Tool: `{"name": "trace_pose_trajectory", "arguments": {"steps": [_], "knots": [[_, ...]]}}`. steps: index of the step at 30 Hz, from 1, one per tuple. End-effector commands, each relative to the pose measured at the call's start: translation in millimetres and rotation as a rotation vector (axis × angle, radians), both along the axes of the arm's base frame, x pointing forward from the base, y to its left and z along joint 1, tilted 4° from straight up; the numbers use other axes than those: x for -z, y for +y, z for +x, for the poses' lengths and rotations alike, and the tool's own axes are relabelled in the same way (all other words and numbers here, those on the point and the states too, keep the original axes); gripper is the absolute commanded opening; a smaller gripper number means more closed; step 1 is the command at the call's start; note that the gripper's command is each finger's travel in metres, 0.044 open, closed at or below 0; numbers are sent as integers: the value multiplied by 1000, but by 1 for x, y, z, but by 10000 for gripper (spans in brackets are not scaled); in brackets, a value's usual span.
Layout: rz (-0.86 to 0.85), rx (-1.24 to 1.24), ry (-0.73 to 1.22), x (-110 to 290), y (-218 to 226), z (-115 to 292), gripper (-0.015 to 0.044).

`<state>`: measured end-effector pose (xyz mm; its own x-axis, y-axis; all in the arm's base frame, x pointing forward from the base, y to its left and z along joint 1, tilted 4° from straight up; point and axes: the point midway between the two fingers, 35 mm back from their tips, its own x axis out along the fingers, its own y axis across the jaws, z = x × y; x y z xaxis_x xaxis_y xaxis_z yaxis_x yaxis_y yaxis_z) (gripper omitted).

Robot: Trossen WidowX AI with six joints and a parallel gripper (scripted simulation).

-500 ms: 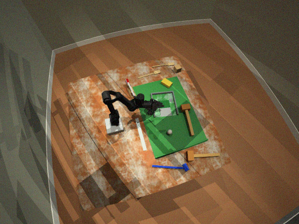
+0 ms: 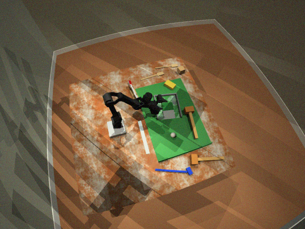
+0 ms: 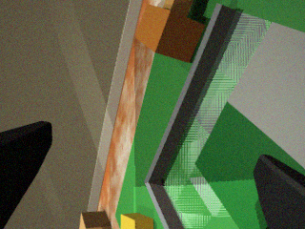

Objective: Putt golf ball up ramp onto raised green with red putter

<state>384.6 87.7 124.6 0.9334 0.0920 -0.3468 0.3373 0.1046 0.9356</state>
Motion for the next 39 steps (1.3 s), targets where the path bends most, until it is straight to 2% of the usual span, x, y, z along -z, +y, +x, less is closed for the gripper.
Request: {"name": "trace_pose_trajectory", "arguments": {"steps": [1,8,15,23,31,33,39], "knots": [[-557,-410,117,18,33,-14,440],[-1099,-983,135,32,61,-48,440],[-1382,-1435,46,34,75,-83,440],[-1597,-1949,-198,27,84,-128,440],[-1696,-2411,-632,11,89,-174,440],[-1703,-2469,-714,9,89,-180,440],[-1703,-2473,-721,8,90,-182,440]]}}
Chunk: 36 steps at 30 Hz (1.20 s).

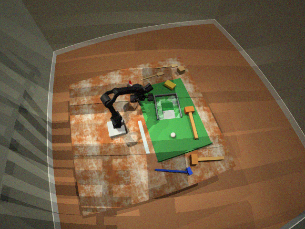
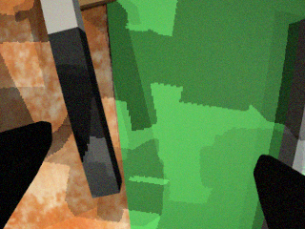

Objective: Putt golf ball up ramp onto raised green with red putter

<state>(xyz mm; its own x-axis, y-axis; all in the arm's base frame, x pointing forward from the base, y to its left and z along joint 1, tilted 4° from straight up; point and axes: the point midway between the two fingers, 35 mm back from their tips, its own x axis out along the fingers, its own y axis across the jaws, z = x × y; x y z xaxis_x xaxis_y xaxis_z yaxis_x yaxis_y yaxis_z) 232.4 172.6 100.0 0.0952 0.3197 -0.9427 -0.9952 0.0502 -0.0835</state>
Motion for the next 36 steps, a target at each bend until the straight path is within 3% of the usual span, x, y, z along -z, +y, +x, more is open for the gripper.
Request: {"name": "trace_pose_trajectory", "arguments": {"steps": [1,10,25,36], "knots": [[-14,-369,11,-16,5,-30,440],[-14,-369,11,-15,6,-29,440],[-14,-369,11,29,9,-27,440],[-14,-369,11,40,10,-27,440]]}}
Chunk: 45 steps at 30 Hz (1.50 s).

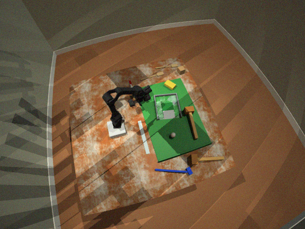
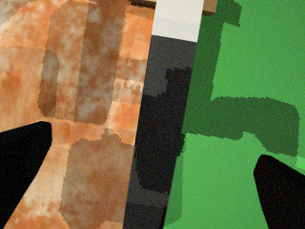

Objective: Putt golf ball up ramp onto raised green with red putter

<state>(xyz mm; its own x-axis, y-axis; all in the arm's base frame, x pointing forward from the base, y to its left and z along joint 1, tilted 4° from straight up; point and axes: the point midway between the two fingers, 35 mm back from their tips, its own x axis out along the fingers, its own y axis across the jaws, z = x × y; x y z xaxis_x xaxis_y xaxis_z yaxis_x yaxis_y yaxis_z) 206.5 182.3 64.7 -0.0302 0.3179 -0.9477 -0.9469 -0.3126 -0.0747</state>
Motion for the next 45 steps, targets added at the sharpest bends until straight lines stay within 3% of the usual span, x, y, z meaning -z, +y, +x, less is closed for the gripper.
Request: {"name": "trace_pose_trajectory", "arguments": {"steps": [1,10,25,33,45], "knots": [[0,-1,4,7,0,-1,440],[-1,-1,4,18,1,-1,440],[-2,-2,3,16,1,0,46],[-2,-2,3,10,1,1,0],[-2,-2,2,-53,-2,1,0]]}}
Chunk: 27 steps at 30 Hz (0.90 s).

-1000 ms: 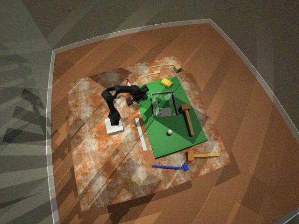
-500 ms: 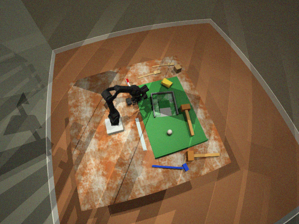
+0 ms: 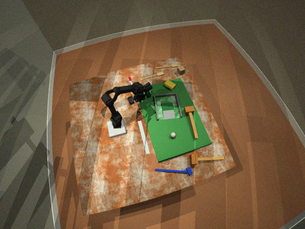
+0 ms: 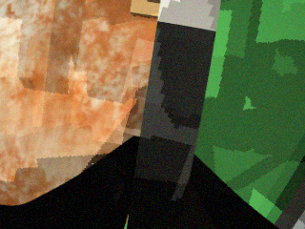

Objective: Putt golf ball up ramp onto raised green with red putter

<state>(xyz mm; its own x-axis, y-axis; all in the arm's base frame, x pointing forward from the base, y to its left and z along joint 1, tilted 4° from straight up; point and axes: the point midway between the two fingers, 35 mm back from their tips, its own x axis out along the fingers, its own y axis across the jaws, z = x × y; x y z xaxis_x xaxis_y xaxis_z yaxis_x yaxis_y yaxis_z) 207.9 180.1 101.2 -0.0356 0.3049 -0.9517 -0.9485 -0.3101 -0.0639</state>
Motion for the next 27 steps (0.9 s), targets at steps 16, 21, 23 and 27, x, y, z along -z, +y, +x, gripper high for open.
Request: {"name": "trace_pose_trajectory", "arguments": {"steps": [16,21,23,27], "knots": [[-17,169,10,-42,-29,19,0],[-34,296,23,-43,-49,35,0],[-40,345,28,-43,-58,41,0],[-53,445,39,-43,-77,53,0]]}}
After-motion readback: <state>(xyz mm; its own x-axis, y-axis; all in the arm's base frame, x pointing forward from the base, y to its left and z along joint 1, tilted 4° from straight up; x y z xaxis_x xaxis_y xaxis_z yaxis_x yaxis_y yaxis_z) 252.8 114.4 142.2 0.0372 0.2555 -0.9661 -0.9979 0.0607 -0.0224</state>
